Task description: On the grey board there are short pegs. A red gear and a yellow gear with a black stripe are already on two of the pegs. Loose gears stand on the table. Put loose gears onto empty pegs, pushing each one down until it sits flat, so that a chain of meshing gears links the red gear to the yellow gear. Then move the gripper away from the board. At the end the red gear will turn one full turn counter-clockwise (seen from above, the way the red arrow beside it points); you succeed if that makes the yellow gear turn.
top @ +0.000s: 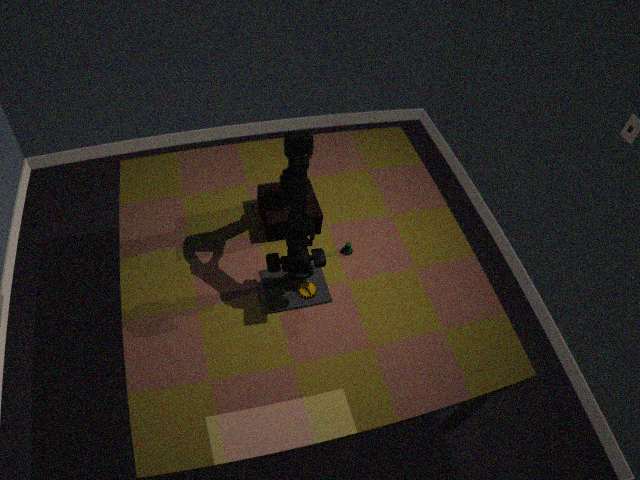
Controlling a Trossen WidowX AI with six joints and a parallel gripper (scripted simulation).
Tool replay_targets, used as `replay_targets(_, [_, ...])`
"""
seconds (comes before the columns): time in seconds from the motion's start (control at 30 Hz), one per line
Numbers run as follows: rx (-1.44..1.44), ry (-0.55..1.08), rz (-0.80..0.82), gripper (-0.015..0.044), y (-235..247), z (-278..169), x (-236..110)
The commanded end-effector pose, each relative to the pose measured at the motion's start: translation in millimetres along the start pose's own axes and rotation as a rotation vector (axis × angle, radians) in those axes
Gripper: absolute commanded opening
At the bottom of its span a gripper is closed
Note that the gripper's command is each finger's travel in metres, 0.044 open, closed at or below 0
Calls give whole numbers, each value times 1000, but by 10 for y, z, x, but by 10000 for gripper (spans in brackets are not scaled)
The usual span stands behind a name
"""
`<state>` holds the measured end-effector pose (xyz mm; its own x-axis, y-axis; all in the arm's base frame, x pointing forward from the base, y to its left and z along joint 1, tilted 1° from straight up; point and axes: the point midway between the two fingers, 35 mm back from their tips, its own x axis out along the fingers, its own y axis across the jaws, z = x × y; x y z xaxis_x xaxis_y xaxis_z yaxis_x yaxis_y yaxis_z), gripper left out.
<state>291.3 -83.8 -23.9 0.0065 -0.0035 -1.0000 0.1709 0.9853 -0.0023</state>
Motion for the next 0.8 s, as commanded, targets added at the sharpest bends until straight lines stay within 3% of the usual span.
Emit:
replay_targets(0.0, [-68,1,1,0,1,-19,14])
replay_targets(0.2, [-159,1,1,0,-16,-11,23])
replay_targets(0.4, [-93,1,1,140,-10,-12,-4])
replay_targets(0.53, [-54,1,1,140,-7,-8,-63])
replay_targets(0.77, [-28,1,1,140,-5,-9,-479])
